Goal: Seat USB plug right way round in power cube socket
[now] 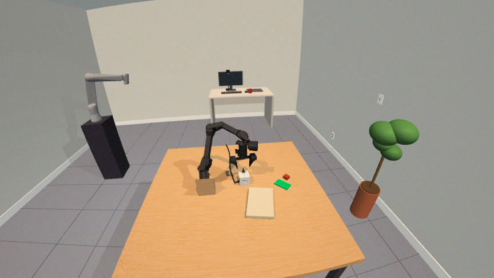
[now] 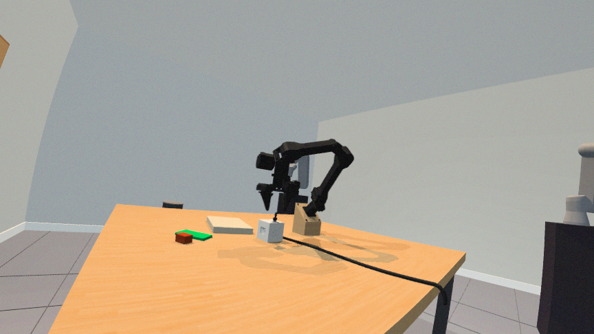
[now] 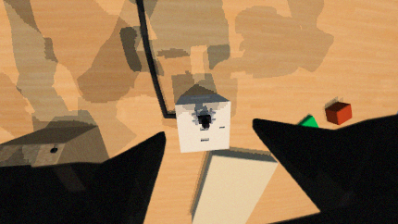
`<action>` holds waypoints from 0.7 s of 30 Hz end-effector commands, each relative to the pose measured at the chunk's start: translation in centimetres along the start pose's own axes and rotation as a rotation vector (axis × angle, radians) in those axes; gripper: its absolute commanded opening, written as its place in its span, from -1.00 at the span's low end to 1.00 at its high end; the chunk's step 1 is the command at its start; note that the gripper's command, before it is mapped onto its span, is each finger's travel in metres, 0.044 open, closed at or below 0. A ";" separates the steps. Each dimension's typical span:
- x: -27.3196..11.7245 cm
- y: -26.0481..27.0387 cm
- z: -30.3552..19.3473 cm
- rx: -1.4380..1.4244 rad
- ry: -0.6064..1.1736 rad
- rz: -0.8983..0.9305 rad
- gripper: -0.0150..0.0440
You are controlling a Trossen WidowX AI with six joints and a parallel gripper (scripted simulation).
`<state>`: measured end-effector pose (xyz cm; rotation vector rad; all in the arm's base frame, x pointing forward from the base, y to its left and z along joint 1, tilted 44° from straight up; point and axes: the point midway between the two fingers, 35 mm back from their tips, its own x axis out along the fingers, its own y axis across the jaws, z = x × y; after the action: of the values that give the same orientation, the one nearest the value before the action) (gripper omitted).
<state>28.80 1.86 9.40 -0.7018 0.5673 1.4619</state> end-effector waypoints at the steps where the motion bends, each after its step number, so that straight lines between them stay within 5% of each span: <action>1: 0.6 0.2 0.1 0.005 -0.005 0.006 1.00; 15: 1.4 0.2 0.1 0.005 -0.006 0.006 1.00; 21: 1.2 0.1 0.0 0.000 -0.001 0.003 0.47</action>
<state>28.78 2.72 8.55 -0.7000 0.5672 1.4645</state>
